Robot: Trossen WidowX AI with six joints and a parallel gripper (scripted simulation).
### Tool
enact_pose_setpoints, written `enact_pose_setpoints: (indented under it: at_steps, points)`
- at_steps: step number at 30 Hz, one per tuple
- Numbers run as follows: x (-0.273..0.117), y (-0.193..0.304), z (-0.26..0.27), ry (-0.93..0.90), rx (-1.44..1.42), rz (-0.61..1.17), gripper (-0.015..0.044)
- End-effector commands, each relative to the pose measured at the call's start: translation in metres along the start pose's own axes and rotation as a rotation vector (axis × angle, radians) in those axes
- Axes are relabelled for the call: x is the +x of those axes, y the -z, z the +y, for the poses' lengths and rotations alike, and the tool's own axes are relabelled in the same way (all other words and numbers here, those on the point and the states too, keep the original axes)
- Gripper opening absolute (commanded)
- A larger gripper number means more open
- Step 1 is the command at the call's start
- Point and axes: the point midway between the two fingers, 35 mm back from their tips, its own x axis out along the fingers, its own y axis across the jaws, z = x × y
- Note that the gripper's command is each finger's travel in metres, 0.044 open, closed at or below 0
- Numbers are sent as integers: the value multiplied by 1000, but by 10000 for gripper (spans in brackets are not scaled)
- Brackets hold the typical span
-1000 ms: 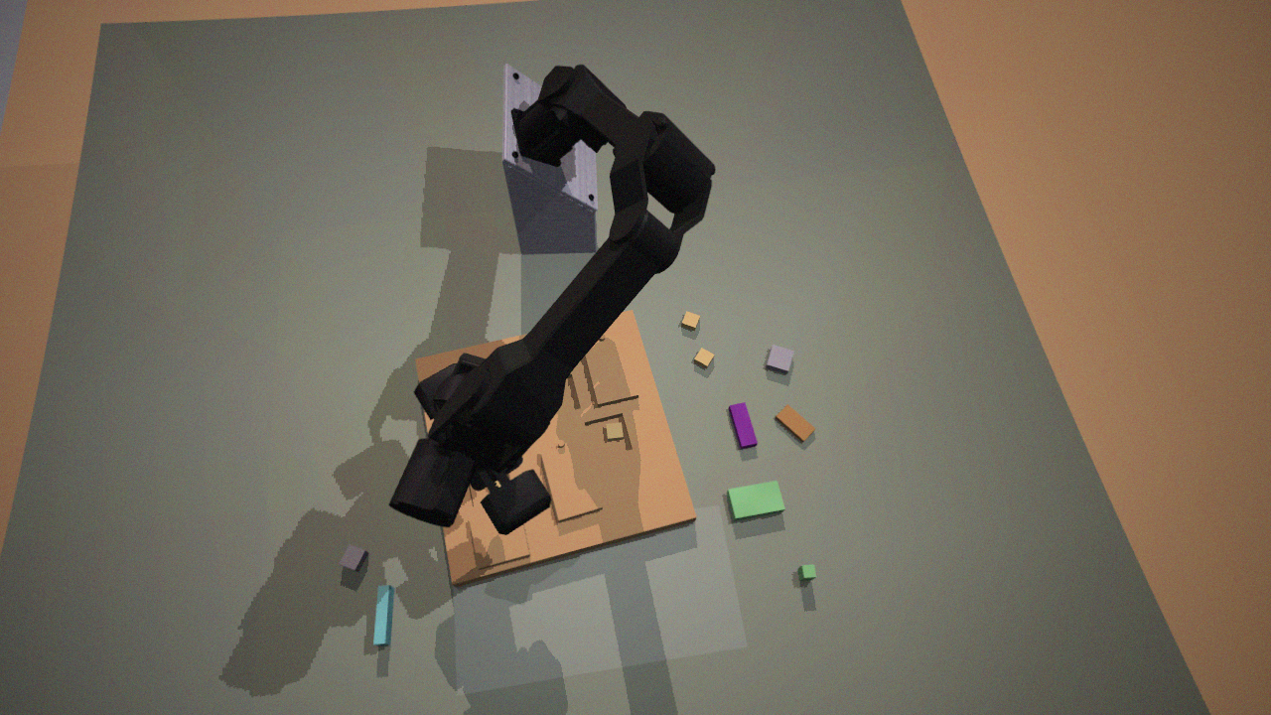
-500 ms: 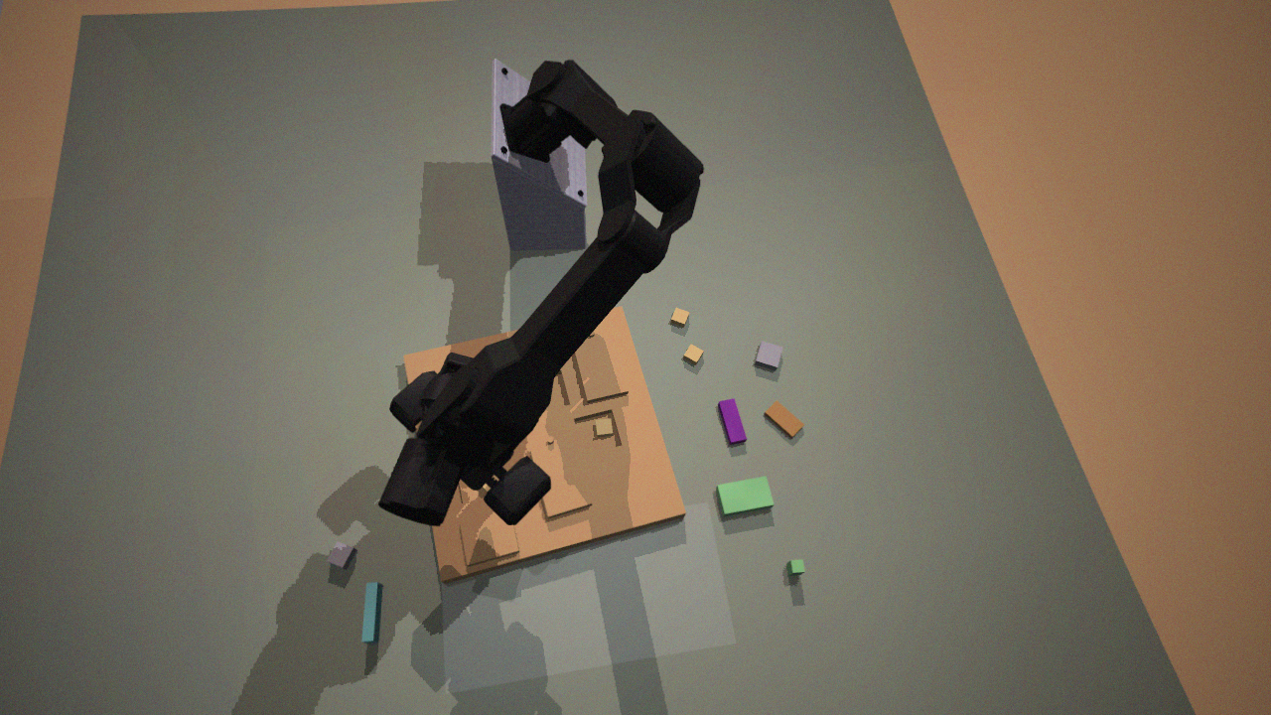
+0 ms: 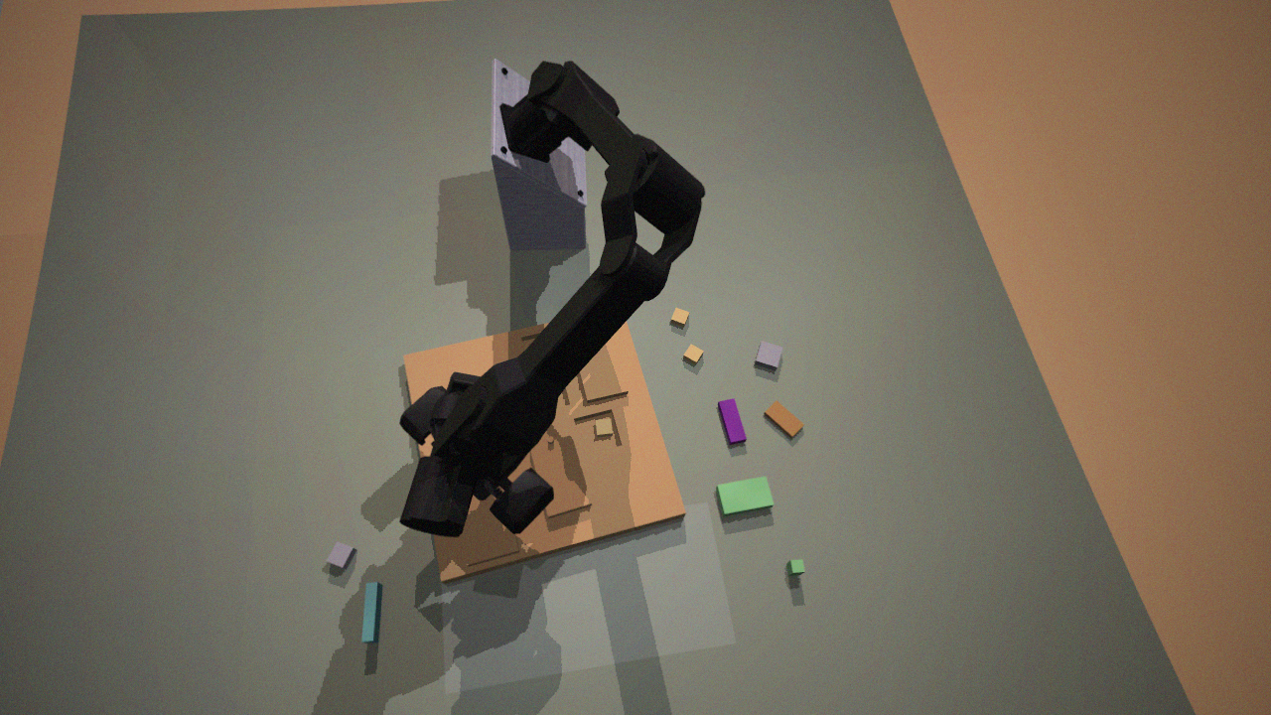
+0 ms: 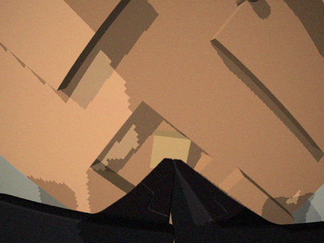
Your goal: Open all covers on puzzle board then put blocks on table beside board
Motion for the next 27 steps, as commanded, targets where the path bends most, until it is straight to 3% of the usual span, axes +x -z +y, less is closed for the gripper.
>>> enact_pose_setpoints:
  at_steps: [1, 27]
  points:
    - [4, -1, 0, 4, 5, -5, 0]
    - [15, 7, 14, 4, 7, -5, 0]
